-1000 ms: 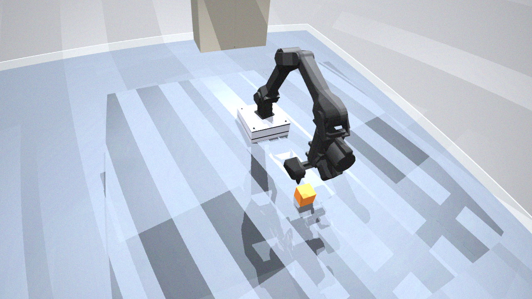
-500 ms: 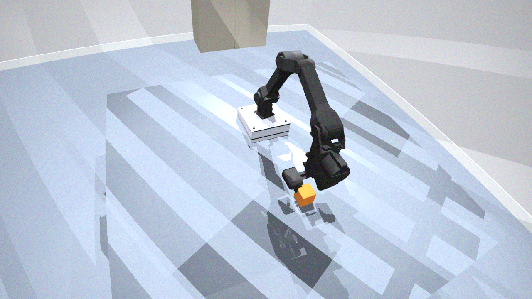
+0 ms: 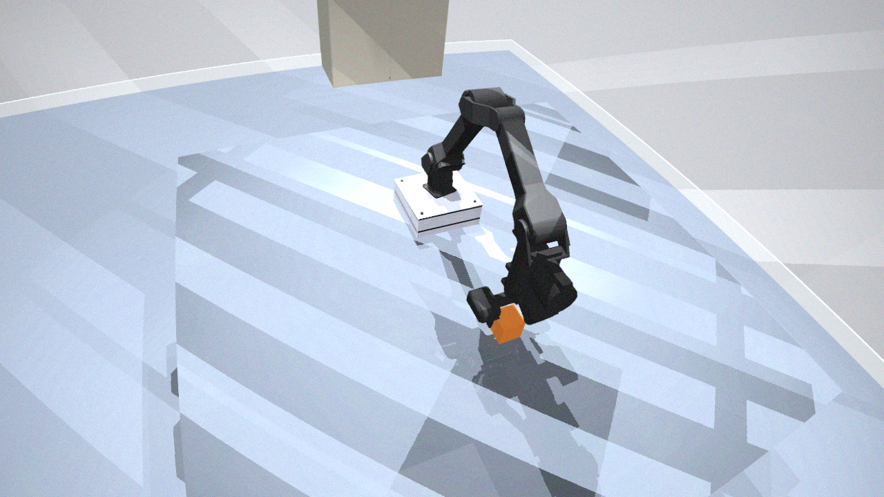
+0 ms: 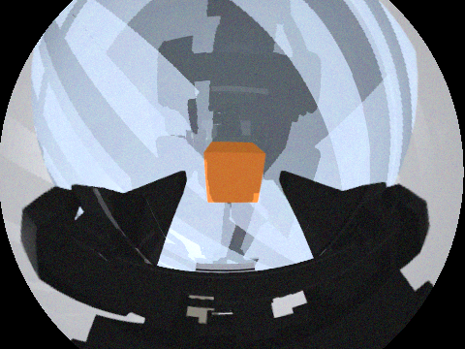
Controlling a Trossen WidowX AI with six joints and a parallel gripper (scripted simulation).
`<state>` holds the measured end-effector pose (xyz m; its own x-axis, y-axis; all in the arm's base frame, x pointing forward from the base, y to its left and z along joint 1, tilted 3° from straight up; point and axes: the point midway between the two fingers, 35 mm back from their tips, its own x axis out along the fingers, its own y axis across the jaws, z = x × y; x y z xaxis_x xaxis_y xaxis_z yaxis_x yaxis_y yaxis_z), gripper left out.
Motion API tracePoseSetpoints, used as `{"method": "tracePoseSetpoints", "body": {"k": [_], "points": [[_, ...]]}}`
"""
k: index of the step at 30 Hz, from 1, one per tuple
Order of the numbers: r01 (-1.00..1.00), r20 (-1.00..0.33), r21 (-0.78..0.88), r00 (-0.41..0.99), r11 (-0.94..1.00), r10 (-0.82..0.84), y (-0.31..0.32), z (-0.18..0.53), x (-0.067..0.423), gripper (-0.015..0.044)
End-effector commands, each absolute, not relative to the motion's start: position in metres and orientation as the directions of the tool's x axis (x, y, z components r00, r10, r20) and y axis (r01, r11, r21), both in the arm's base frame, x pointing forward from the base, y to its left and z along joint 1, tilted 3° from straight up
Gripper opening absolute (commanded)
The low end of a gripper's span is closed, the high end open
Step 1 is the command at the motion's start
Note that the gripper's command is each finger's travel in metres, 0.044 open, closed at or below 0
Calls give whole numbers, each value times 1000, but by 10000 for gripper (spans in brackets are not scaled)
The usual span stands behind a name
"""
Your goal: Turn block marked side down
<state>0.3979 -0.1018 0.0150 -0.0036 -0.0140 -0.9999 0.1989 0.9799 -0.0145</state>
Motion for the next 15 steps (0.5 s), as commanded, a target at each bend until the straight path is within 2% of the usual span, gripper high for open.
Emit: {"method": "tracePoseSetpoints", "body": {"k": [1, 8, 15], "points": [[201, -1000, -17, -10, 979, -16, -102, 7, 396, 440], [201, -1000, -18, -10, 979, -16, -102, -2, 395, 440], [201, -1000, -18, -10, 979, -16, -102, -2, 395, 256]]}}
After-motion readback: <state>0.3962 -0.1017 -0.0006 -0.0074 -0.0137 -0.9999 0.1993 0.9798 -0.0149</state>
